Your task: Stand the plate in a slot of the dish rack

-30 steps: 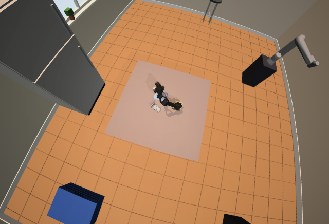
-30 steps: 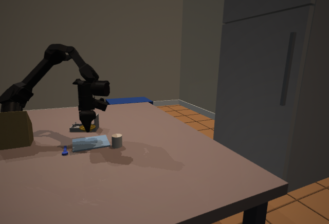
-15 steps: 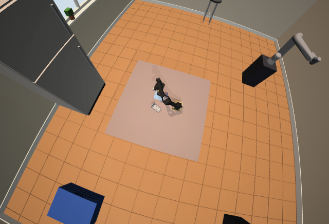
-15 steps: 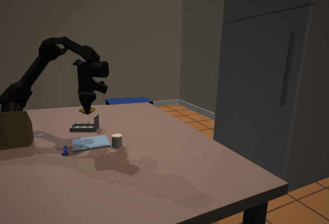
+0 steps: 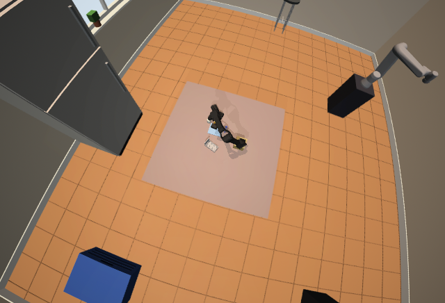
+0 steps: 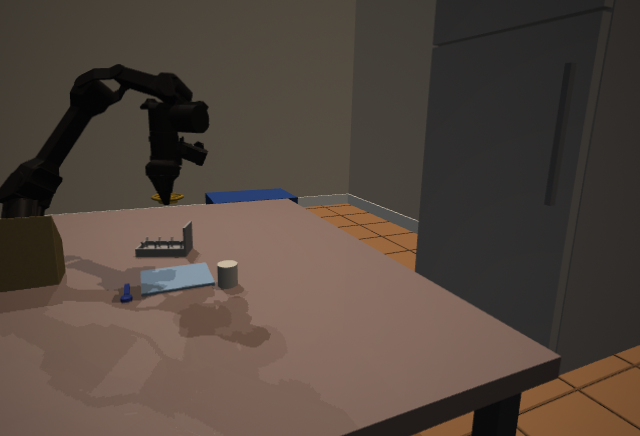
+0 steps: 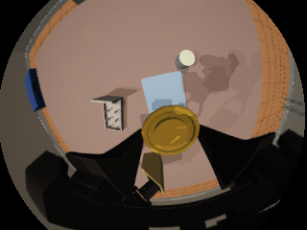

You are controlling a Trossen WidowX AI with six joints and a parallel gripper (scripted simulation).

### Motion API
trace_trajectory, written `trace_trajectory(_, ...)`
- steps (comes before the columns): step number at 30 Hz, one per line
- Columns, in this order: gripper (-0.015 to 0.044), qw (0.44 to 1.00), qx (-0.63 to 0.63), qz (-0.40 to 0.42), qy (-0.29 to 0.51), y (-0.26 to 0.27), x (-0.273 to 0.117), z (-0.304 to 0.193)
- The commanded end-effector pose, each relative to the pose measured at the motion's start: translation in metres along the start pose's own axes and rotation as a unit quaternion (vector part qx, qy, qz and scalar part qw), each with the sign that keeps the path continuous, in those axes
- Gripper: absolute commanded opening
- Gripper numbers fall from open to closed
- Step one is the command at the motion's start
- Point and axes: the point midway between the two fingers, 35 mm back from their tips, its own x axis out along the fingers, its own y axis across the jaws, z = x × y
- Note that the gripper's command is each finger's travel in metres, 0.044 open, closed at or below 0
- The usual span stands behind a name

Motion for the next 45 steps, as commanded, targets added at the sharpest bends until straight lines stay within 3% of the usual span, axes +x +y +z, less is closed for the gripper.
trace_trajectory(1, 0.0000, 0.998, 0.066, -0.001, 0.000, 0.020, -0.005, -0.005)
trace_trajectory(22, 0.0000, 0.915, 0.404, -0.001, 0.001, 0.106, -0.011, -0.042)
trace_trajectory(45, 0.0000, 0.691, 0.723, 0.001, 0.006, 0.178, -0.002, -0.106)
